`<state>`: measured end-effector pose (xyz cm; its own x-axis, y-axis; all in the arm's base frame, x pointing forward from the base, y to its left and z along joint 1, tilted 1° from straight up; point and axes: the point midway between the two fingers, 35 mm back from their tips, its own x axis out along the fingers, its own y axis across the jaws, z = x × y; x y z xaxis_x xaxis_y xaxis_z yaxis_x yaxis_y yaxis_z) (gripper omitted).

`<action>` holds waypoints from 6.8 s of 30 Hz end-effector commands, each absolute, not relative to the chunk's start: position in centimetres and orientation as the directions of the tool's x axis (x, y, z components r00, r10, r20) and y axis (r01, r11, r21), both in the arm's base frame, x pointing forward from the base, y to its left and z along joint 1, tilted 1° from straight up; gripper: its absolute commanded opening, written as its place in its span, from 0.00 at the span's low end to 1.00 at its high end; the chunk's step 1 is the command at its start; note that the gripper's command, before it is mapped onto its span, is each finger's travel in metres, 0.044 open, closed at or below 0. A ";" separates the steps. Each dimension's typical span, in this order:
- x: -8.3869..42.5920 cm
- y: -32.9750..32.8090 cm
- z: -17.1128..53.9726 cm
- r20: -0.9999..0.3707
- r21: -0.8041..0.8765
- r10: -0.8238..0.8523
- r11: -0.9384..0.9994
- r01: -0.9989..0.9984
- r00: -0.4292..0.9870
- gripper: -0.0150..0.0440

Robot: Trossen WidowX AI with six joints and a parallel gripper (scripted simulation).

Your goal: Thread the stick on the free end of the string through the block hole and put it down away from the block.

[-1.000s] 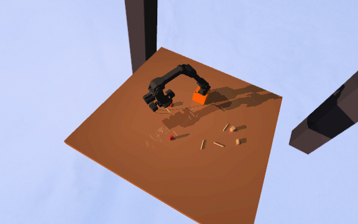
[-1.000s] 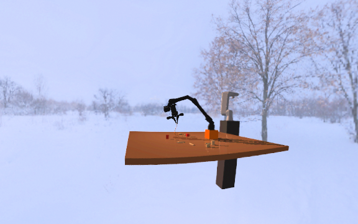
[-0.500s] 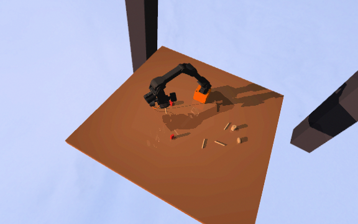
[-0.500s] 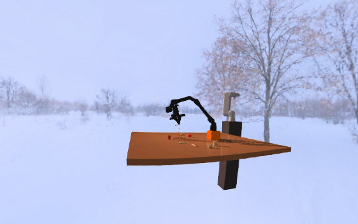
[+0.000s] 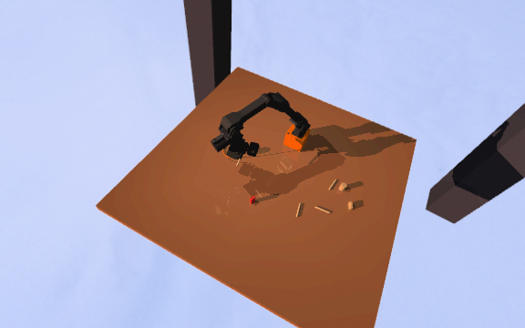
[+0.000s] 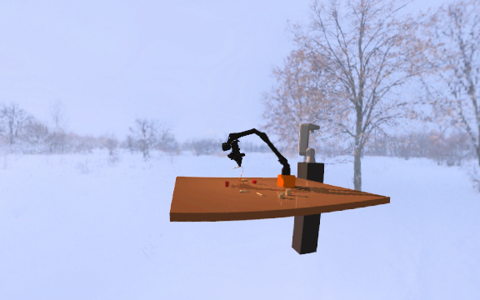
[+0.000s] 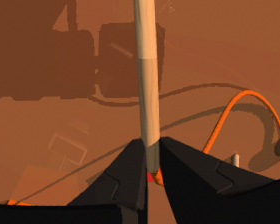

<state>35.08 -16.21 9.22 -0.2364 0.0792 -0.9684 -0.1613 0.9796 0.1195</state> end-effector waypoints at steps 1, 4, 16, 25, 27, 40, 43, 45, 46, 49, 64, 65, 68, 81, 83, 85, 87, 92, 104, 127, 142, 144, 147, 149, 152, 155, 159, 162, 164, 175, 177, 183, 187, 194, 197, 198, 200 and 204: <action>35.1 -16.3 9.3 -0.968 0.074 0.071 0.997 -0.003 -0.240 0.25; 35.1 -16.3 9.3 -0.968 0.046 0.069 0.994 0.097 -0.241 0.25; 35.2 -16.3 9.3 -0.968 -0.065 0.060 0.877 0.477 -0.242 0.25; 35.3 -16.3 9.3 -0.968 -0.141 0.053 0.688 0.712 -0.244 0.25; 35.3 -16.3 9.3 -0.968 -0.156 0.052 0.636 0.756 -0.244 0.25; 35.4 -16.3 9.3 -0.969 -0.229 0.041 0.238 0.944 -0.246 0.25; 35.4 -16.3 9.3 -0.969 -0.239 0.038 0.136 0.962 -0.246 0.25; 35.4 -16.3 9.2 -0.969 -0.243 0.037 0.067 0.968 -0.246 0.25; 35.4 -16.4 9.3 -0.968 -0.245 0.036 0.032 0.969 -0.246 0.25; 35.4 -16.4 9.3 -0.968 -0.249 0.034 -0.072 0.966 -0.247 0.25; 35.5 -16.4 9.3 -0.968 -0.219 0.024 -0.558 0.801 -0.249 0.25; 35.5 -16.4 9.3 -0.968 -0.215 0.023 -0.586 0.781 -0.249 0.25; 35.6 -16.4 9.3 -0.968 -0.199 0.021 -0.667 0.718 -0.250 0.25; 35.6 -16.4 9.3 -0.968 -0.106 0.012 -0.925 0.364 -0.251 0.25; 35.6 -16.4 9.3 -0.968 -0.089 0.010 -0.949 0.302 -0.252 0.25; 35.6 -16.4 9.3 -0.968 -0.071 0.009 -0.969 0.237 -0.252 0.25; 35.7 -16.4 9.3 -0.968 -0.053 0.008 -0.984 0.172 -0.252 0.25; 35.7 -16.4 9.3 -0.967 -0.006 0.004 -1.000 0.006 -0.253 0.25; 35.7 -16.4 9.3 -0.967 0.037 0.001 -0.989 -0.144 -0.254 0.25; 36.7 -16.8 9.2 -0.957 0.037 -0.105 -0.968 0.247 -0.270 0.25; 36.7 -17.3 7.8 -0.971 0.029 -0.085 -0.970 0.239 -0.225 0.25; 36.7 -17.4 7.6 -0.973 0.028 -0.082 -0.970 0.240 -0.216 0.25; 36.6 -17.5 7.2 -0.976 0.027 -0.078 -0.970 0.240 -0.204 0.25; 36.6 -17.6 7.0 -0.978 0.026 -0.075 -0.970 0.241 -0.196 0.25; 36.6 -17.7 6.6 -0.981 0.025 -0.071 -0.970 0.241 -0.183 0.25; 36.5 -17.8 6.2 -0.983 0.024 -0.067 -0.970 0.242 -0.169 0.25; 36.4 -18.0 5.7 -0.986 0.024 -0.062 -0.970 0.244 -0.152 0.25; 36.4 -18.1 5.3 -0.989 0.023 -0.059 -0.969 0.245 -0.138 0.25; 36.3 -18.2 5.1 -0.990 0.023 -0.056 -0.969 0.246 -0.129 0.25; 35.9 -18.6 3.8 -0.996 0.024 -0.045 -0.968 0.251 -0.077 0.25; 35.9 -18.6 3.5 -0.997 0.025 -0.043 -0.967 0.253 -0.067 0.25; 35.6 -18.8 2.8 -0.999 0.028 -0.038 -0.966 0.257 -0.037 0.25; 35.4 -18.9 2.3 -0.999 0.030 -0.035 -0.965 0.260 -0.016 0.25; 34.9 -19.1 1.4 -0.999 0.035 -0.031 -0.964 0.265 0.021 0.25; 34.9 -19.1 1.3 -0.999 0.037 -0.030 -0.963 0.266 0.028 0.25; 34.9 -19.1 1.3 -0.999 0.037 -0.030 -0.963 0.266 0.028 0.25; 35.0 -19.1 1.3 -0.999 0.037 -0.030 -0.963 0.266 0.028 0.25; 35.6 -19.0 1.3 -0.999 0.037 -0.030 -0.963 0.266 0.028 0.25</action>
